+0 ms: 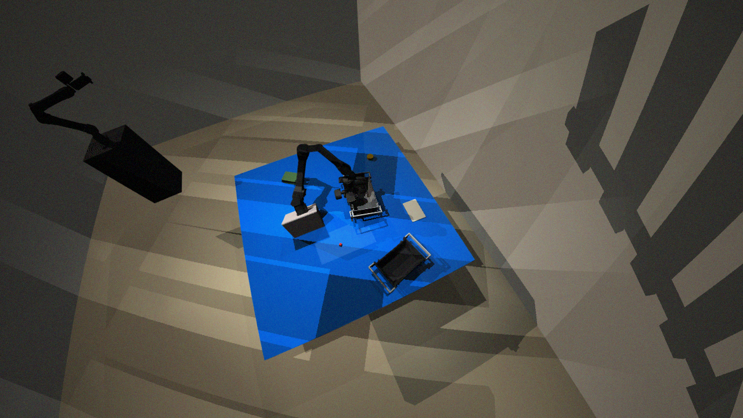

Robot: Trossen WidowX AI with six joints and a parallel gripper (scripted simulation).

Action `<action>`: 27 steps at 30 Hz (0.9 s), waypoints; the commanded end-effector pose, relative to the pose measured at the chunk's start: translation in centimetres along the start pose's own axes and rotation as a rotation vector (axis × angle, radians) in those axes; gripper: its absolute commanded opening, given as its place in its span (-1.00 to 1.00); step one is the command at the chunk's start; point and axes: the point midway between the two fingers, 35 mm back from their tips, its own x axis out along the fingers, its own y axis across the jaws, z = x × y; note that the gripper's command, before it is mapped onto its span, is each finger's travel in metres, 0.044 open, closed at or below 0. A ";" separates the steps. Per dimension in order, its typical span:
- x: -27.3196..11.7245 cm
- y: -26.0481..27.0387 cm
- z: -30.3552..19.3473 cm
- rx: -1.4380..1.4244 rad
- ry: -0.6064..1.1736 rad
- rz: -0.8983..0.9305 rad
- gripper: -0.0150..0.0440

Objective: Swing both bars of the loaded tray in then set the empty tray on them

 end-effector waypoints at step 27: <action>1.4 -1.0 -0.2 0.011 0.004 -0.029 -0.49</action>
